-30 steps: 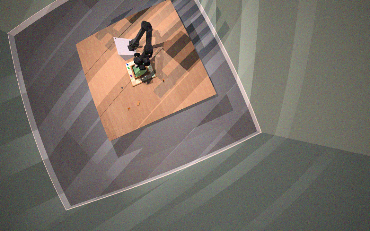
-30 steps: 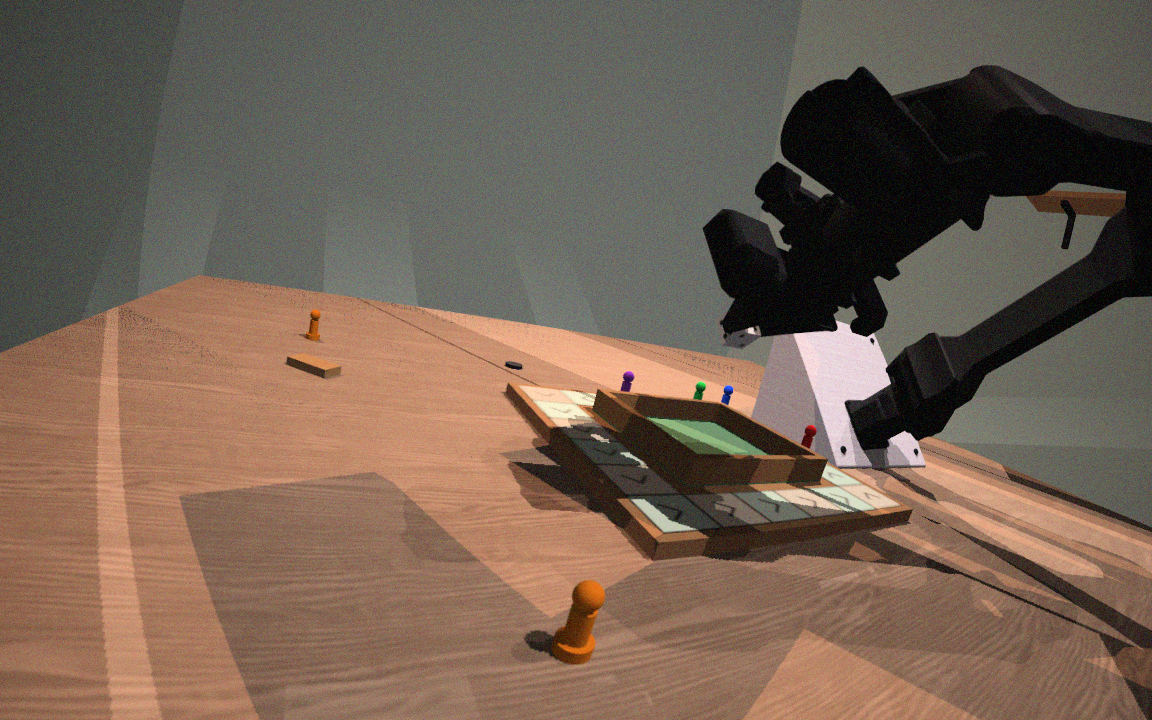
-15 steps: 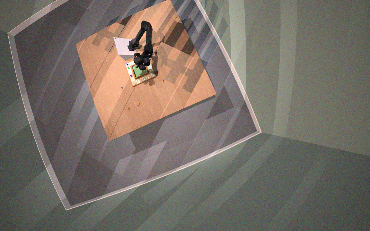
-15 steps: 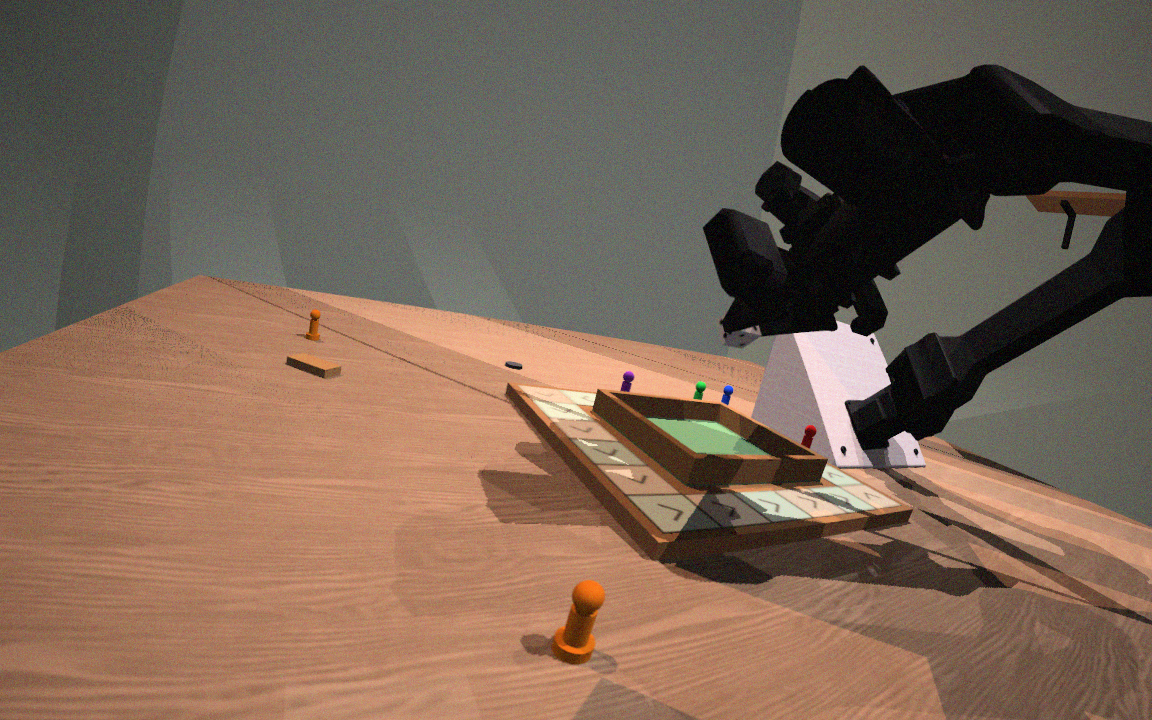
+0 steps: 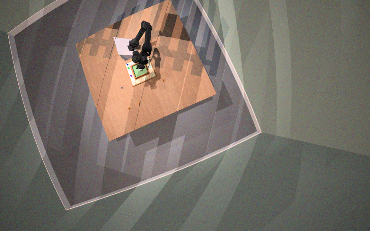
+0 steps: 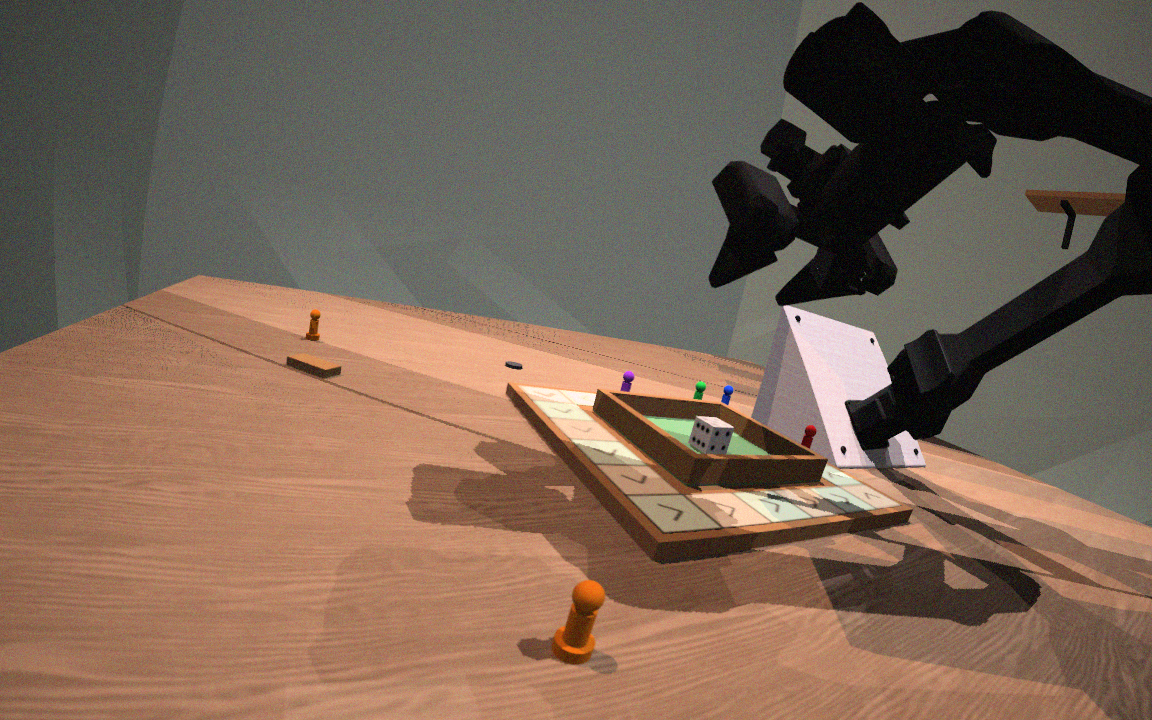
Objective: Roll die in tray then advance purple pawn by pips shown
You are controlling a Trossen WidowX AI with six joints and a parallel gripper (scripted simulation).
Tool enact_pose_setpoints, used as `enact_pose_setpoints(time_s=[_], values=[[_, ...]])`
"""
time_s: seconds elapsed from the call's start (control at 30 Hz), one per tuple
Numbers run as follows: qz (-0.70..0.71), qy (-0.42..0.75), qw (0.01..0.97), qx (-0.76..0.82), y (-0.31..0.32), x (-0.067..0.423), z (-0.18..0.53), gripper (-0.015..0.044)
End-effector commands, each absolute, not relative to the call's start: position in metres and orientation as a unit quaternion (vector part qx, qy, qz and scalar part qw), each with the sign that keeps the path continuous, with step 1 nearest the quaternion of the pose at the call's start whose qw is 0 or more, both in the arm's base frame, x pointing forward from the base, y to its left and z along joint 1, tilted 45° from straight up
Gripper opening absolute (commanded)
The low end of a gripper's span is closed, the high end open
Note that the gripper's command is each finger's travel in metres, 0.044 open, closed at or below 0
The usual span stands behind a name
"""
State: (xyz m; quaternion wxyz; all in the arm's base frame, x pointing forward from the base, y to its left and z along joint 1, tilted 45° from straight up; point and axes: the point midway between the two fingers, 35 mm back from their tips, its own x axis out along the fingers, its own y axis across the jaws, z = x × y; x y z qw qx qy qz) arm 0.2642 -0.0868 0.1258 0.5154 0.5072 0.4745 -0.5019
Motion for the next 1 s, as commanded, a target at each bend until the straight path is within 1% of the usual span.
enact_pose_setpoints(time_s=[0.0, 0.1, 0.17, 0.23, 0.37, 0.4, 0.43, 0.5, 0.73, 0.97], values=[[-0.452, 0.554, 0.451, 0.535, -0.084, 0.260, 0.107, 0.0440], [-0.354, 0.621, 0.360, 0.599, -0.078, 0.261, 0.090, 0.0440], [-0.286, 0.634, 0.307, 0.649, -0.078, 0.265, 0.085, 0.0440], [-0.261, 0.633, 0.289, 0.669, -0.079, 0.267, 0.084, 0.0440], [-0.261, 0.633, 0.289, 0.669, -0.079, 0.267, 0.084, 0.0440], [-0.299, 0.634, 0.307, 0.643, -0.079, 0.262, 0.082, 0.0440], [-0.299, 0.634, 0.307, 0.643, -0.079, 0.262, 0.082, 0.0440], [-0.280, 0.642, 0.325, 0.635, -0.081, 0.263, 0.079, 0.0388], [-0.068, 0.692, 0.500, 0.517, -0.105, 0.276, 0.049, 0.0204], [0.158, 0.672, 0.635, 0.348, -0.125, 0.285, 0.019, 0.0200]])
